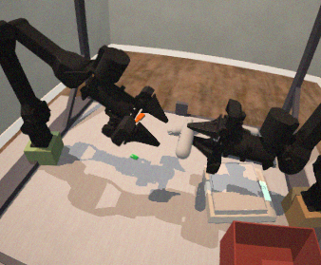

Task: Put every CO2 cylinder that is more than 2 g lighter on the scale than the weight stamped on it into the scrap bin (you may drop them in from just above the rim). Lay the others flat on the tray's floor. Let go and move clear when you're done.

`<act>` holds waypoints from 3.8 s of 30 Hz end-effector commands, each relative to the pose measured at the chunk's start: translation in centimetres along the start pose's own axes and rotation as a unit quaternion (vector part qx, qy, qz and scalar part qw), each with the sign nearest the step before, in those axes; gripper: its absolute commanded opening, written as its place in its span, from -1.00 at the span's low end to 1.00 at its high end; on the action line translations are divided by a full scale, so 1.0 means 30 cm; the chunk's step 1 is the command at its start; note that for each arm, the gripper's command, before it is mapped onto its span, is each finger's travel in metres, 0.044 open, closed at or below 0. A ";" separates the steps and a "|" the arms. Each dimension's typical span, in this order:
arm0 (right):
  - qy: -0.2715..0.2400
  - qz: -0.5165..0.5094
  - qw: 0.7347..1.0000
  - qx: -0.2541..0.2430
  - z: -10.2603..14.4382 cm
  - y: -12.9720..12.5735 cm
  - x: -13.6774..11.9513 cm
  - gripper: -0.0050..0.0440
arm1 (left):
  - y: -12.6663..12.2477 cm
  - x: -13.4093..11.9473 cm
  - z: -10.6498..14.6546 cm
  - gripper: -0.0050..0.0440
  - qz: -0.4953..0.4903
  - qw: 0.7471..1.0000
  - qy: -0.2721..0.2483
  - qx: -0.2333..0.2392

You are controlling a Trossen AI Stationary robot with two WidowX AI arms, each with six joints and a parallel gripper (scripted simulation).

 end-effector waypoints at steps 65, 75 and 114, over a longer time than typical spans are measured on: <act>0.131 0.945 0.135 0.267 0.445 -0.192 -0.261 1.00 | 0.205 0.153 -0.149 -1.00 0.365 0.819 0.380 -0.227; 0.111 0.948 0.041 0.297 0.479 -0.200 -0.270 1.00 | 0.208 0.134 -0.183 -1.00 0.409 0.745 0.446 -0.281; 0.080 0.952 -0.025 0.295 0.515 -0.163 -0.312 1.00 | 0.182 0.062 -0.128 -1.00 0.455 0.526 0.598 -0.398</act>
Point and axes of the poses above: on each arm, the point midway between the two fingers, 35 mm back from their tips, its own z axis back along the fingers, its own y axis across the jaws, x = y × z, the point moved 5 cm from there along z, back along the fingers, and after that the axes turned 10 degrees about z, right-handed, at the moved point
